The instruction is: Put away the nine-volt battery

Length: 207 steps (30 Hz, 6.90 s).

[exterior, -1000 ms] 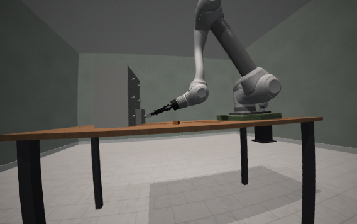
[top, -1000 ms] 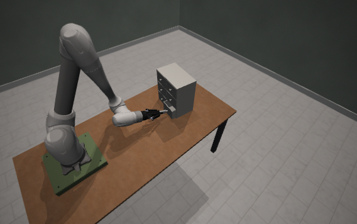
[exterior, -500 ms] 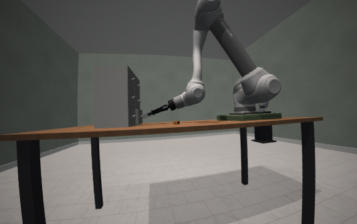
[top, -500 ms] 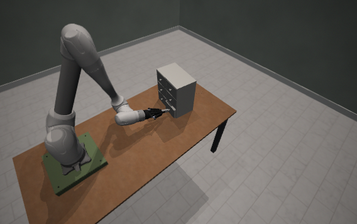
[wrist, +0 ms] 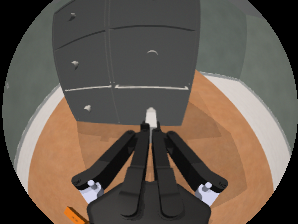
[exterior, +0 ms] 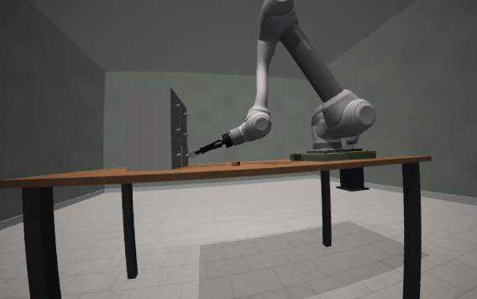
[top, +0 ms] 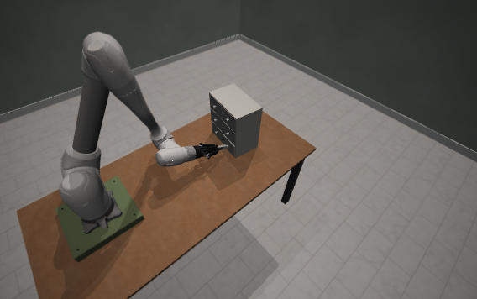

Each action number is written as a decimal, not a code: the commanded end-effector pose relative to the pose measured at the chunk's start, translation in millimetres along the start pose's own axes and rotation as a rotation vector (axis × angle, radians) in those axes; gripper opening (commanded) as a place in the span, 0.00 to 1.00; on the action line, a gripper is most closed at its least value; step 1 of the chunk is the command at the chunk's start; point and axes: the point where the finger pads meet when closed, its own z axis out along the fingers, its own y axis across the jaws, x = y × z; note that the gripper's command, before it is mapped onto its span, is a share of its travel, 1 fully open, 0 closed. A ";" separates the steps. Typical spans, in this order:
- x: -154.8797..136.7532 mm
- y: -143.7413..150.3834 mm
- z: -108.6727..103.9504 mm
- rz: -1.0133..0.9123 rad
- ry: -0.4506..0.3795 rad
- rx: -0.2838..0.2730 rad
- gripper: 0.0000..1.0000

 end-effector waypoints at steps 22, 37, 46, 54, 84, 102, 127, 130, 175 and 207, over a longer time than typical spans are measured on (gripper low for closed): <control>1.5 0.0 3.6 0.000 0.000 0.000 0.00; 1.5 0.0 3.6 0.000 0.000 0.000 0.00; 1.5 0.0 3.6 0.000 0.000 0.000 0.00; 1.5 0.0 3.6 0.000 0.000 0.000 0.00; -15.4 0.0 -42.8 0.000 0.000 0.000 0.00; 48.4 0.0 -113.9 0.000 0.000 0.000 0.00; 65.4 -0.1 -142.6 0.000 -0.187 0.000 0.00; 69.9 -0.4 -152.8 0.000 -0.283 0.001 0.00; 107.3 0.0 -235.0 0.000 -1.055 0.000 0.00; 118.9 -57.4 -243.2 0.000 -1.222 0.000 0.00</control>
